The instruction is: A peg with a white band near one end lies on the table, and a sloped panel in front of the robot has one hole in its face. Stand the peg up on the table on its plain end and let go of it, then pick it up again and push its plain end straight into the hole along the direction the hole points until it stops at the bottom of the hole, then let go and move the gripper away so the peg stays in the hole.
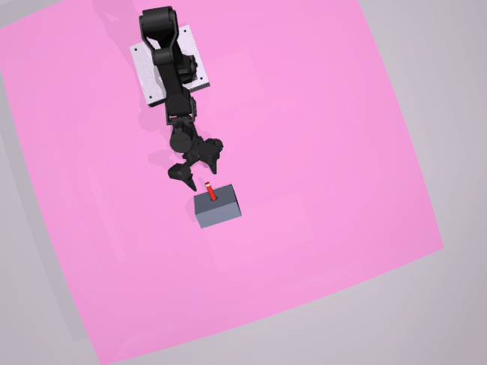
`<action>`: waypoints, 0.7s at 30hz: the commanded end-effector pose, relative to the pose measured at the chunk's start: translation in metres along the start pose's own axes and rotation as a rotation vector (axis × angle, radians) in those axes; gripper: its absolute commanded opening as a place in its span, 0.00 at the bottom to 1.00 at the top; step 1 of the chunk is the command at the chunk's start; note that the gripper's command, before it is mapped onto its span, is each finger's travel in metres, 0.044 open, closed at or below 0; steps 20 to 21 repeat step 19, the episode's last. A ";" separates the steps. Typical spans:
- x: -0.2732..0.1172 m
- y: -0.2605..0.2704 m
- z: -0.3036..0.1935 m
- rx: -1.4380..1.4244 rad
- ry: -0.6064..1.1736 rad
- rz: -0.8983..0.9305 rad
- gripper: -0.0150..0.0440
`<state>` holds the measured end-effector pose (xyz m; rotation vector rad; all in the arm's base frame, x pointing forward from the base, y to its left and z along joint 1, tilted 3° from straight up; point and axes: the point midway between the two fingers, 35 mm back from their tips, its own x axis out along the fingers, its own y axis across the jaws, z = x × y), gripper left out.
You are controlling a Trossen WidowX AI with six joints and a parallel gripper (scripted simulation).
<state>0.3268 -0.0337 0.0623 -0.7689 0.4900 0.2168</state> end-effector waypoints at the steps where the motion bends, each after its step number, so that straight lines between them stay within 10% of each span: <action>1: -0.002 0.001 0.001 -0.003 -0.004 0.004 1.00; 21: -0.015 -0.001 0.001 -0.002 -0.003 0.002 1.00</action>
